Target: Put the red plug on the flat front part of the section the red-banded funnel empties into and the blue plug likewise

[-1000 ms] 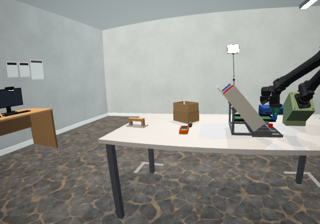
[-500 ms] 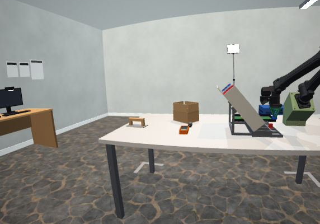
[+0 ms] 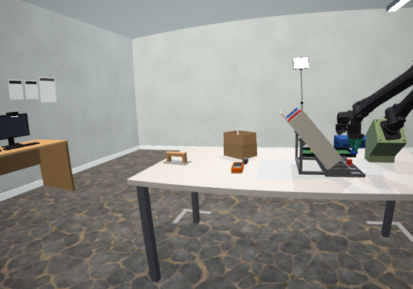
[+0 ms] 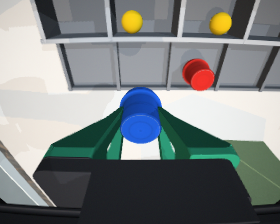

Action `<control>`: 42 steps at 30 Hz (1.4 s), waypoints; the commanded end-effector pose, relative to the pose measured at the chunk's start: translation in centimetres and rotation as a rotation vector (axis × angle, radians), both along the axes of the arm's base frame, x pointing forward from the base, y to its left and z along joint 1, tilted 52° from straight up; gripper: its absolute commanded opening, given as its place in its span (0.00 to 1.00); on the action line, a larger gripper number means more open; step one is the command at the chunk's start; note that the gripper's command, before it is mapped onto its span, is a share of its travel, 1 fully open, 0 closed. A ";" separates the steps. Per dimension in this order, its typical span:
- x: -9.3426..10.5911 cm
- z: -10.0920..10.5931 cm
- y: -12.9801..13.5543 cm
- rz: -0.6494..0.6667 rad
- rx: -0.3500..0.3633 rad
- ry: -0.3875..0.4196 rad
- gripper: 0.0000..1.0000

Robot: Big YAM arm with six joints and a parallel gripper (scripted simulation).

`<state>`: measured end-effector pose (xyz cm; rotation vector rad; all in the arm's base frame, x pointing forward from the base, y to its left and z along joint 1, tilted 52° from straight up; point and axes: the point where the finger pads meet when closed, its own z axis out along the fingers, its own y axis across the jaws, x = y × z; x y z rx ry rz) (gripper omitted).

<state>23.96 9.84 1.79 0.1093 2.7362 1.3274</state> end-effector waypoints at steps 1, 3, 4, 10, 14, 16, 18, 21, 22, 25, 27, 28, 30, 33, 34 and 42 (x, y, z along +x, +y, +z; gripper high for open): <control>1.5 0.3 -0.5 -0.007 -0.002 -0.030 0.00; 1.4 0.2 -0.4 -0.007 -0.002 -0.027 0.00; 1.4 0.2 -0.3 -0.006 -0.001 -0.023 0.00; 0.0 -0.6 0.6 0.005 0.004 0.010 0.00; 0.0 -1.0 1.0 0.006 0.003 0.010 0.00; 0.0 -1.2 1.2 0.006 0.003 0.010 0.00; 0.1 -1.3 1.4 0.006 0.002 0.010 0.00; 0.1 -1.6 1.7 0.005 0.001 0.011 0.00; 0.1 -1.8 1.8 0.005 0.001 0.011 0.00; 0.2 -2.2 2.3 0.005 0.000 0.011 0.00; 0.2 -2.6 2.7 0.005 -0.001 0.011 0.00; 0.3 -2.7 2.8 0.005 -0.001 0.011 0.00; 0.3 -3.1 3.2 0.005 -0.001 0.011 0.00; 0.4 -3.5 3.7 0.005 -0.001 0.011 0.00; 0.4 -3.7 3.9 0.005 -0.001 0.011 0.00; 0.5 -4.5 4.8 0.005 -0.002 0.011 0.00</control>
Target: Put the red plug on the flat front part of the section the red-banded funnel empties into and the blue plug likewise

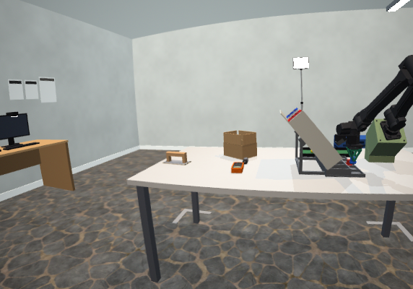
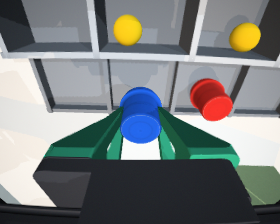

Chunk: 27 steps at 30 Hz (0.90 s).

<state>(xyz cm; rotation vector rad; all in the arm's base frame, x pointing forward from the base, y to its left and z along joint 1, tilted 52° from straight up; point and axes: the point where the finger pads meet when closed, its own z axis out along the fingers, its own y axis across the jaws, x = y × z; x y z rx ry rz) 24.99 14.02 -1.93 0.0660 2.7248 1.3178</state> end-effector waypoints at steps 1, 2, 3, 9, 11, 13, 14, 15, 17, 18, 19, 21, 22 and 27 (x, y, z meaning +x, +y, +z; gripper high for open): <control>-0.5 -0.9 0.7 -0.013 0.003 0.038 0.00; -0.5 -1.0 0.8 -0.013 0.003 0.038 0.00; -0.5 -1.1 0.9 -0.013 0.003 0.038 0.00; -0.4 -1.4 1.3 -0.013 0.004 0.038 0.00; -0.4 -1.4 1.3 -0.013 0.004 0.038 0.00; -0.3 -1.4 1.3 -0.014 0.004 0.037 0.00; -0.3 -1.4 1.4 -0.013 0.004 0.037 0.00; -0.3 -1.4 1.4 -0.013 0.004 0.037 0.00; -0.3 -1.4 1.3 -0.016 0.004 0.037 0.00; -0.3 -1.4 1.3 -0.018 0.004 0.037 0.00; -0.3 -1.5 1.3 -0.019 0.004 0.039 0.00; -0.3 -1.5 1.3 -0.019 0.004 0.040 0.00; -0.3 -1.5 1.3 -0.019 0.004 0.040 0.00; -0.3 -1.5 1.3 -0.019 0.004 0.040 0.00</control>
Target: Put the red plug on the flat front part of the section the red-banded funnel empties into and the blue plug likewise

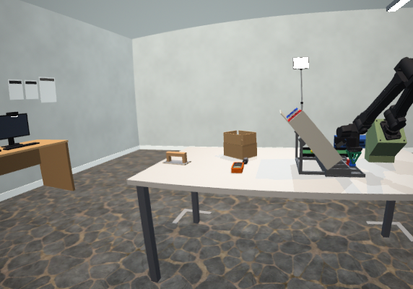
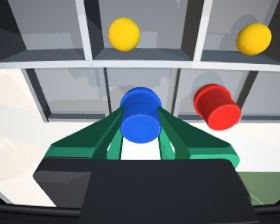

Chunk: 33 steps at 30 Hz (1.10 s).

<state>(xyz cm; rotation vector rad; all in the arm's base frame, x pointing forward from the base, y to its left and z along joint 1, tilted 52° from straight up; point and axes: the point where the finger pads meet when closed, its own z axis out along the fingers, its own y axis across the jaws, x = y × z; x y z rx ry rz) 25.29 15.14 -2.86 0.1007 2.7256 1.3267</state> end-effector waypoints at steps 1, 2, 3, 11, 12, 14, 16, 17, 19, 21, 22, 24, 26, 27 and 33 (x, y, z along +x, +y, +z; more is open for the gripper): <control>-0.6 -0.5 0.2 -0.001 -0.002 0.026 0.00; -0.6 -0.5 0.2 -0.001 -0.002 0.026 0.00; -0.6 -0.5 0.2 -0.001 -0.002 0.026 0.00; -0.6 -0.5 0.2 -0.001 -0.002 0.026 0.00; -0.6 -0.5 0.2 -0.001 -0.002 0.026 0.00; -0.6 -0.5 0.2 -0.001 -0.002 0.026 0.00; -0.6 -0.5 0.2 -0.001 -0.002 0.026 0.00; -0.6 -0.5 0.2 -0.001 -0.002 0.026 0.00; -0.6 -0.5 0.2 -0.001 -0.002 0.026 0.00; -0.7 -0.5 0.2 0.000 -0.002 0.024 0.00; -0.7 -0.5 0.2 0.002 -0.002 0.023 0.00; -0.8 -0.6 0.3 0.005 -0.002 0.023 0.00; -1.0 -0.7 0.3 0.005 -0.002 0.023 0.00; -1.0 -0.7 0.3 0.005 -0.002 0.023 0.00; -0.8 -0.6 0.3 0.000 -0.001 0.019 0.00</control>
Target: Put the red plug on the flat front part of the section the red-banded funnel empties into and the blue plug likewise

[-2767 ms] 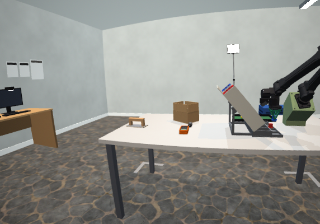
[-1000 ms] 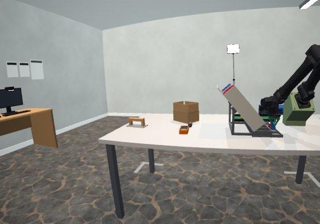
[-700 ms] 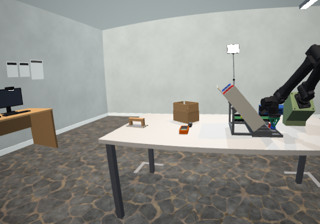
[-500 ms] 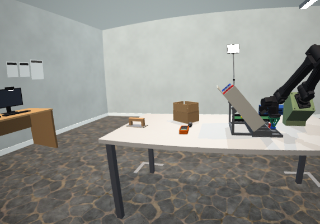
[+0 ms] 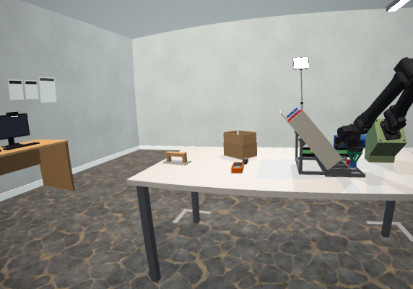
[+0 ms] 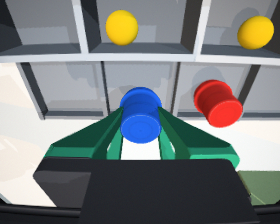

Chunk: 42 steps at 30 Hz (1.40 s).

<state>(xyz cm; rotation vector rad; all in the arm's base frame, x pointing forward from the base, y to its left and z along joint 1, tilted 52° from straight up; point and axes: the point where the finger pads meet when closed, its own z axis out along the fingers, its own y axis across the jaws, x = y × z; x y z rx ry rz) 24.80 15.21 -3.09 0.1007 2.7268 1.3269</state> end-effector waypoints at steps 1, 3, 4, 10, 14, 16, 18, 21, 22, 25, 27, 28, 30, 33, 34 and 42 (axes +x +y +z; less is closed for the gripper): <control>-0.3 -0.4 0.2 -0.001 -0.001 0.018 0.00; -0.5 -0.5 0.2 -0.001 -0.002 0.029 0.00; -0.5 -0.5 0.2 -0.001 -0.002 0.029 0.00; -0.5 -0.5 0.2 -0.001 -0.002 0.029 0.00; -0.5 -0.5 0.2 -0.001 -0.002 0.028 0.00; -0.5 -0.5 0.2 -0.001 -0.002 0.028 0.00; -0.5 -0.5 0.2 -0.001 -0.002 0.028 0.00; -0.5 -0.5 0.2 -0.001 -0.002 0.028 0.00; -0.5 -0.5 0.2 -0.001 -0.002 0.028 0.00; -0.5 -0.5 0.2 -0.001 -0.002 0.028 0.00; -0.5 -0.5 0.2 -0.001 -0.002 0.028 0.00; -0.5 -0.5 0.2 0.000 -0.002 0.028 0.00; -0.5 -0.5 0.3 0.003 -0.002 0.022 0.00; -0.4 -0.5 0.4 0.004 -0.002 0.018 0.00; -0.4 -0.5 0.4 0.004 -0.002 0.019 0.00; -0.5 -0.8 0.7 0.004 -0.003 0.021 0.00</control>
